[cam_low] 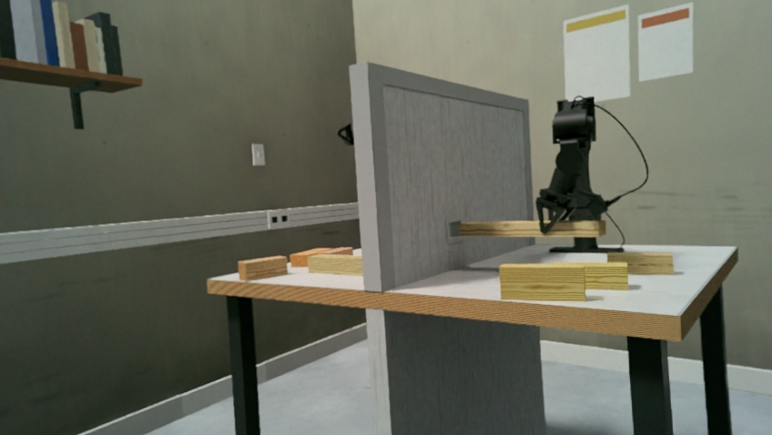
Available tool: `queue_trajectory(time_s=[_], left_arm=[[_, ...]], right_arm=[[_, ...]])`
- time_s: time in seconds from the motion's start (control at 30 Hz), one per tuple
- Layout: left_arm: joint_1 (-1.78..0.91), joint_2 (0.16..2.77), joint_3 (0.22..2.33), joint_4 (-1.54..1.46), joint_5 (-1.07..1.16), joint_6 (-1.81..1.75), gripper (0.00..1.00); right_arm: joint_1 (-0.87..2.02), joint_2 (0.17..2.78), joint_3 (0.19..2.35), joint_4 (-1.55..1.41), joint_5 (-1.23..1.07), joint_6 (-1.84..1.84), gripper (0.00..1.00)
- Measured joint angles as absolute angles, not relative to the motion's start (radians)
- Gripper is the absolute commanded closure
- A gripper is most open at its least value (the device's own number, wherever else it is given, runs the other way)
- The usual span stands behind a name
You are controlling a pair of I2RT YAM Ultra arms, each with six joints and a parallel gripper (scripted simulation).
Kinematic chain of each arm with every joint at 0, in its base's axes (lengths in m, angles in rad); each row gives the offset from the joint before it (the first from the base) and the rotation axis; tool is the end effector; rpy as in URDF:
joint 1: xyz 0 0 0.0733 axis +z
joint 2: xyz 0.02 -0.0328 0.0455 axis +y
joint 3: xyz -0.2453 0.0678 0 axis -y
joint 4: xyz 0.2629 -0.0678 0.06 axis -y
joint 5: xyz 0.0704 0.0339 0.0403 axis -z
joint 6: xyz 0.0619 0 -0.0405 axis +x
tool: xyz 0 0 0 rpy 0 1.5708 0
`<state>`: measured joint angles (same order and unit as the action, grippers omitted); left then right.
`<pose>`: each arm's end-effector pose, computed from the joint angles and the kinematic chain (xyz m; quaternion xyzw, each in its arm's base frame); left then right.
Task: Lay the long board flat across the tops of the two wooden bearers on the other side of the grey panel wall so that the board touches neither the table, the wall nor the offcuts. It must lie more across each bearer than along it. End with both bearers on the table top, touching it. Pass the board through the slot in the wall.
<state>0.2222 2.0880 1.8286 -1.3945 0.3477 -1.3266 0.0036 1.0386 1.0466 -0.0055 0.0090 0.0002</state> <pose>0.3945 0.0686 0.1944 0.6933 -0.6984 0.1257 0.1255 0.2902 0.0016 0.3924 0.0020 0.7062 -0.0018 0.7080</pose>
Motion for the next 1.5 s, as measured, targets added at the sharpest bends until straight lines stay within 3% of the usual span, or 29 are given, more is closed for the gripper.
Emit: queue_trajectory(time_s=[1.5], left_arm=[[0.173, 2.067, 1.790, -1.361, 0.346, -1.370, 1.00]], right_arm=[[0.004, 1.039, 1.047, -0.006, 0.009, 0.000, 0.00]])
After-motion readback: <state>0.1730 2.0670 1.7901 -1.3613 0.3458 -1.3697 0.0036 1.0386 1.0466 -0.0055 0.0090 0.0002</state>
